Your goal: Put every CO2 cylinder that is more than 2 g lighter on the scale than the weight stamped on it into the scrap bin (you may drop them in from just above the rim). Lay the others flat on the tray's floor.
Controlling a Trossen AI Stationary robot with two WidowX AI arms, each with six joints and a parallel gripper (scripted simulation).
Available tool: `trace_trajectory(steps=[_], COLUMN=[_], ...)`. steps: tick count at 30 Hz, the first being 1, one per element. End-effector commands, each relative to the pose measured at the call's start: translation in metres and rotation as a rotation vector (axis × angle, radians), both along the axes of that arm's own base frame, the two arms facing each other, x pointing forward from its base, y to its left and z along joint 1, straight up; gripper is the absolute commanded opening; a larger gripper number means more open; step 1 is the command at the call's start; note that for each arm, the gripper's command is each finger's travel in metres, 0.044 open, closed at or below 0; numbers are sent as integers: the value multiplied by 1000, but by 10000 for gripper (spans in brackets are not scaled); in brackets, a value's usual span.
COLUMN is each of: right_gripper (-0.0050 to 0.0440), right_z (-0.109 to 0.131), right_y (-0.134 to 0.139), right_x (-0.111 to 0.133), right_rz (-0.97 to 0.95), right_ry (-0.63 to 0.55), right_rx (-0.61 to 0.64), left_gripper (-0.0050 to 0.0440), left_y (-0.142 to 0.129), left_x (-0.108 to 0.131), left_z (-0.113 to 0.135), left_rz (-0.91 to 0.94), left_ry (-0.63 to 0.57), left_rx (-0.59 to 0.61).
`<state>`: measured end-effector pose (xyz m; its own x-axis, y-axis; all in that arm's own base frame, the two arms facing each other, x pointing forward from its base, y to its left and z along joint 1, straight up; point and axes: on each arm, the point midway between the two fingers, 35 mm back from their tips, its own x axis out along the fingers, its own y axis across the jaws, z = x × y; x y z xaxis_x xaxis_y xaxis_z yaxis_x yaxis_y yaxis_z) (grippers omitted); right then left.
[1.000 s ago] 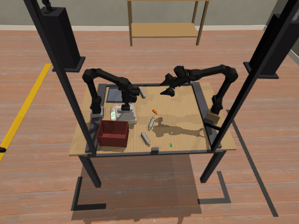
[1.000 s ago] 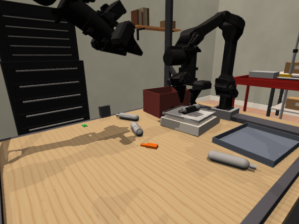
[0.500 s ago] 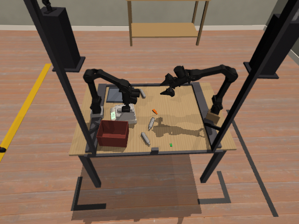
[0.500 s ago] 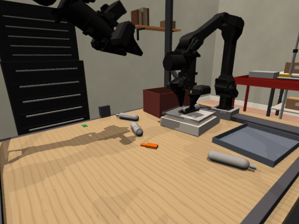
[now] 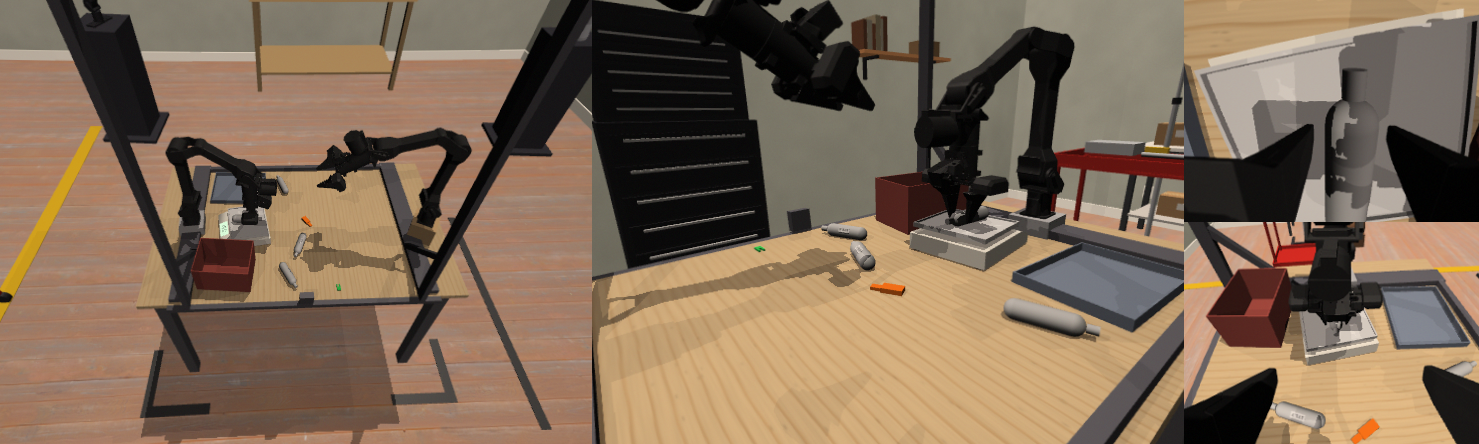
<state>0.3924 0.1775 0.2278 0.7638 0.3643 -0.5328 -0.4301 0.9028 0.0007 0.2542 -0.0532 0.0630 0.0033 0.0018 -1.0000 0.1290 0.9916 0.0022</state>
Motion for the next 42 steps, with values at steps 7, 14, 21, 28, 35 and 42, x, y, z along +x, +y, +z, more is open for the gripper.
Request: trace_trajectory(steps=[7,14,21,28,35,42], right_gripper=[440,440,440,440,440,440], right_z=[11,11,11,11,13,-6], right_y=[0,0,0,0,-2,-25], right_x=[0,0,0,0,2,49], right_rz=[0,0,0,0,-4,-92], right_ry=[-26,-26,-26,-26,-30,-32], right_rx=[11,11,11,11,12,11], left_gripper=[155,128,12,-2,-5,-50], left_y=[-1,-1,-1,-1,-1,19], left_x=[2,2,5,4,4,8], left_z=[3,3,16,45,64,66], left_rz=[-1,-1,-2,-2,-2,26], left_ry=[-14,-14,-34,-34,-31,-55], left_rx=[-6,-6,-10,-10,-9,15])
